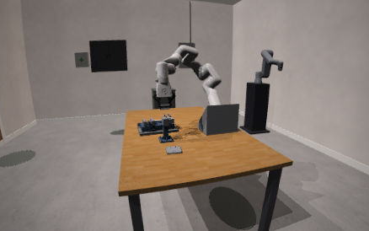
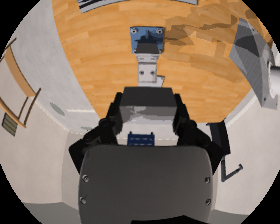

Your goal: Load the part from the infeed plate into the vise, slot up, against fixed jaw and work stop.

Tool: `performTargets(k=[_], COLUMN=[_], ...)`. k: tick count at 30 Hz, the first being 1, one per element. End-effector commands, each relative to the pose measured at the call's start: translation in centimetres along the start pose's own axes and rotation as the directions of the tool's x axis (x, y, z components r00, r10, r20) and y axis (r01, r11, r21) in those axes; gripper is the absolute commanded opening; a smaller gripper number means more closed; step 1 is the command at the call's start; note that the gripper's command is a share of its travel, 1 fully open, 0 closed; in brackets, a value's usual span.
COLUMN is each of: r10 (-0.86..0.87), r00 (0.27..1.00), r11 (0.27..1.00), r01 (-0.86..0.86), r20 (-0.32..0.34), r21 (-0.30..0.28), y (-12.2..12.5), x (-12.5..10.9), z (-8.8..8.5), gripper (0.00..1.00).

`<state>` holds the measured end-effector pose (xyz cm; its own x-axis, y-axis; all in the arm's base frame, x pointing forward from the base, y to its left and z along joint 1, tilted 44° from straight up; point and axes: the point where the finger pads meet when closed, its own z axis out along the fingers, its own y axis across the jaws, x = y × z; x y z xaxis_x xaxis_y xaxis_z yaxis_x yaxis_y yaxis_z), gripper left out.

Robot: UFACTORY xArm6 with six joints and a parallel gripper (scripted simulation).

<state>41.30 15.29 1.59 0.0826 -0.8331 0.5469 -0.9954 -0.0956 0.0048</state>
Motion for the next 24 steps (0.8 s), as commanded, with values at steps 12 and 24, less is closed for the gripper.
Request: performTargets(k=[12, 24], r10=[-0.002, -0.002], r00=[0.978, 0.942], r11=[1.0, 1.0], r01=[0.001, 0.001], r20=[0.207, 0.337], r21=[0.003, 0.003], y=[-0.08, -0.09], x=[0.15, 0.3], z=[-0.11, -0.07], gripper=[0.0, 0.0])
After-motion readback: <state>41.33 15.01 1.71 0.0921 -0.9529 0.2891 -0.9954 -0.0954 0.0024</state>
